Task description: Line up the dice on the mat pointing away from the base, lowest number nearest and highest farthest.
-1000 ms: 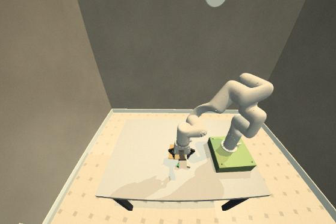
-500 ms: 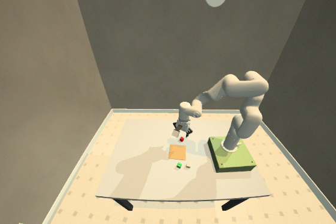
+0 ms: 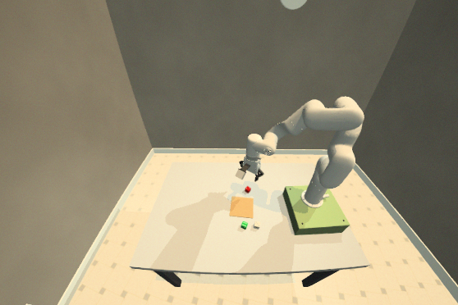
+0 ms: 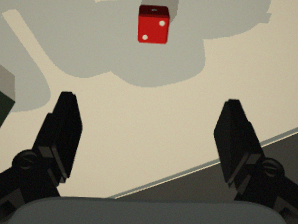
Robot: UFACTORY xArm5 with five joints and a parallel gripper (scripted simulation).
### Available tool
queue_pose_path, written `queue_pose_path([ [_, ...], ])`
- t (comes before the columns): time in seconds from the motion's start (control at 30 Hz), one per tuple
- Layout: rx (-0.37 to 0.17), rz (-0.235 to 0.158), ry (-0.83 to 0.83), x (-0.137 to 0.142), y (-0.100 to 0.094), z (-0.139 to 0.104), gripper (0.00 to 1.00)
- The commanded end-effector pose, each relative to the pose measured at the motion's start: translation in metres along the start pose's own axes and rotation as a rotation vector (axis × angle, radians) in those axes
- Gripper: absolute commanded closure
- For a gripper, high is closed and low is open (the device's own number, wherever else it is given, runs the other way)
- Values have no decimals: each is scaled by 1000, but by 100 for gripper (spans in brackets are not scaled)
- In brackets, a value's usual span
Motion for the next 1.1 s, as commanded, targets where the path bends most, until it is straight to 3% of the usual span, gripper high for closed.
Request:
queue_pose_path([
  [0.0,1,-3,1,1,-1,0,0],
  [0.27,1,-3,-26,1,-1,0,0],
  [0.6,1,-3,-217,2,2,0,0],
  [1.07,0,-4,-773,2,10,1,0],
])
Point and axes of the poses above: the point where the finger pads meet when closed, its own y axis out along the fingers, its own x axis across the jaws, z = x × y, the point moved 1 cm from there along -y, back along the fingers, and after that the axes turned 5 degrees about -y, right-handed, at the moved point
